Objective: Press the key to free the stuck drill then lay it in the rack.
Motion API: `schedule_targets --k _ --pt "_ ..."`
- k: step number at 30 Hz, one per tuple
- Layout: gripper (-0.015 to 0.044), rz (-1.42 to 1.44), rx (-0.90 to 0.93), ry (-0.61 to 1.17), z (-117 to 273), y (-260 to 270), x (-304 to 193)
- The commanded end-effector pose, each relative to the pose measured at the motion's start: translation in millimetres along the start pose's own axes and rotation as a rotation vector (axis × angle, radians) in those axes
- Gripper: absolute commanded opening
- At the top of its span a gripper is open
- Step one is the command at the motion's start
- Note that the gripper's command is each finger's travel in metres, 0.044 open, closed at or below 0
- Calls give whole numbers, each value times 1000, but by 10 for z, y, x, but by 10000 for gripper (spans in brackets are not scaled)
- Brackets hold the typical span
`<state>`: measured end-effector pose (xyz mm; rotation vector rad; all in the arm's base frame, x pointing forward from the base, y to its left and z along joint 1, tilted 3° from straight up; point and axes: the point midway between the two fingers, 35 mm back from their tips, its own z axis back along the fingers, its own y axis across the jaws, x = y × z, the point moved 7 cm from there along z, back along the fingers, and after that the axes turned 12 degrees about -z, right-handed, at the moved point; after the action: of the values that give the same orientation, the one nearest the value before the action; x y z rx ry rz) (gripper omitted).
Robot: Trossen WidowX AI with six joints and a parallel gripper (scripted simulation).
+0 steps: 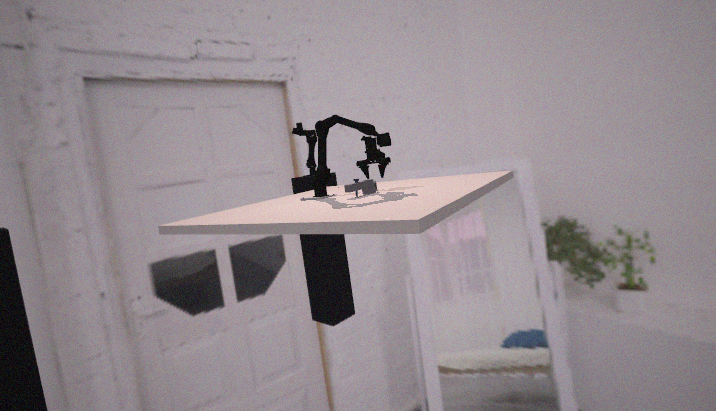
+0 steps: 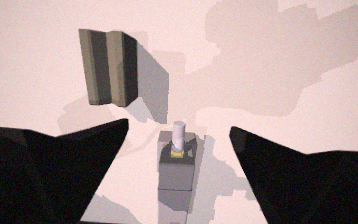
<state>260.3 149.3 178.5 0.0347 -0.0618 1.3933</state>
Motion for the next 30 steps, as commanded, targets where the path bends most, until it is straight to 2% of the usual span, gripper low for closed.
schedule_targets --k 1,30 --pt "440 8 -2 2 -10 -2 2" --pt "440 8 -2 3 -435 -30 -110"
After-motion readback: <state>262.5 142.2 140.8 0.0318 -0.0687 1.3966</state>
